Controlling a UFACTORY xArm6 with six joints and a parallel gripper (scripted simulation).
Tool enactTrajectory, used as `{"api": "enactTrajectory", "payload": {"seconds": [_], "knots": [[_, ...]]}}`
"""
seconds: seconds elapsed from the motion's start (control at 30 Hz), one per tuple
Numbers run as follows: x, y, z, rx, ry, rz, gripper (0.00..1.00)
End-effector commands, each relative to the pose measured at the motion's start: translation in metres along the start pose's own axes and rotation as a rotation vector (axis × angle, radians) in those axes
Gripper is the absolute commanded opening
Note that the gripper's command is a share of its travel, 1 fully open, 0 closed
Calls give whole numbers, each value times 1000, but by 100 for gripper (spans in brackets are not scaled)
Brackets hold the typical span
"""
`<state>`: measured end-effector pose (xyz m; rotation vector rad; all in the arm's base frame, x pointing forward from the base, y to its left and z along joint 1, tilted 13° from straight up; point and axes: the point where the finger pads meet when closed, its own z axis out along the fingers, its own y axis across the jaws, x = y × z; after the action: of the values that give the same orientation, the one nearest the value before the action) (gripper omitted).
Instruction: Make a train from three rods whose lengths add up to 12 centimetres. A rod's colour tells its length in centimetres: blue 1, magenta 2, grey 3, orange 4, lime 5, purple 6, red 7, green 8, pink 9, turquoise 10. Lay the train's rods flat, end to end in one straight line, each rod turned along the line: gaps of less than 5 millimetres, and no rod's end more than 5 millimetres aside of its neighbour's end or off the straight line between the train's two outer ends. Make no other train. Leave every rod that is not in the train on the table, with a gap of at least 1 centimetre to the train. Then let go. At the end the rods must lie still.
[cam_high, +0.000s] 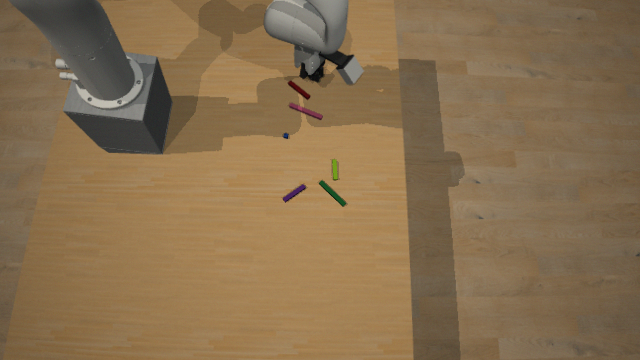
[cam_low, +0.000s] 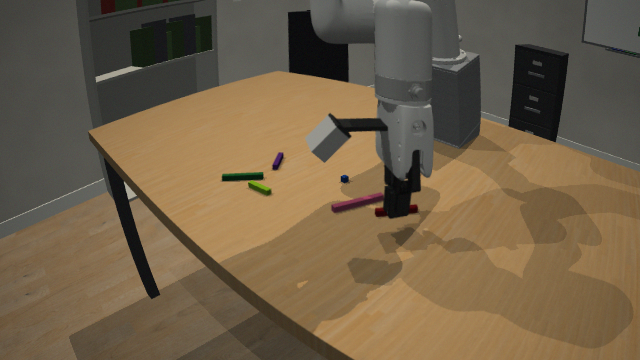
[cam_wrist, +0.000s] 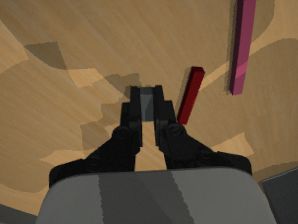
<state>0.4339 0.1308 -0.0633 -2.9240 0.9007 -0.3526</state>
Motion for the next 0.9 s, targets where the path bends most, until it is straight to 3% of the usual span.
{"api": "enactTrajectory", "payload": {"seconds": [0.0,0.07,0.43,0.87], "knots": [[1,-1,-21,-3,-7,-1,4],[1,-1,-21,-3,-7,-1,4],[1,-1,-67,-3,-7,-1,4],[1,-1,-71,-3,-7,-1,4]]}}
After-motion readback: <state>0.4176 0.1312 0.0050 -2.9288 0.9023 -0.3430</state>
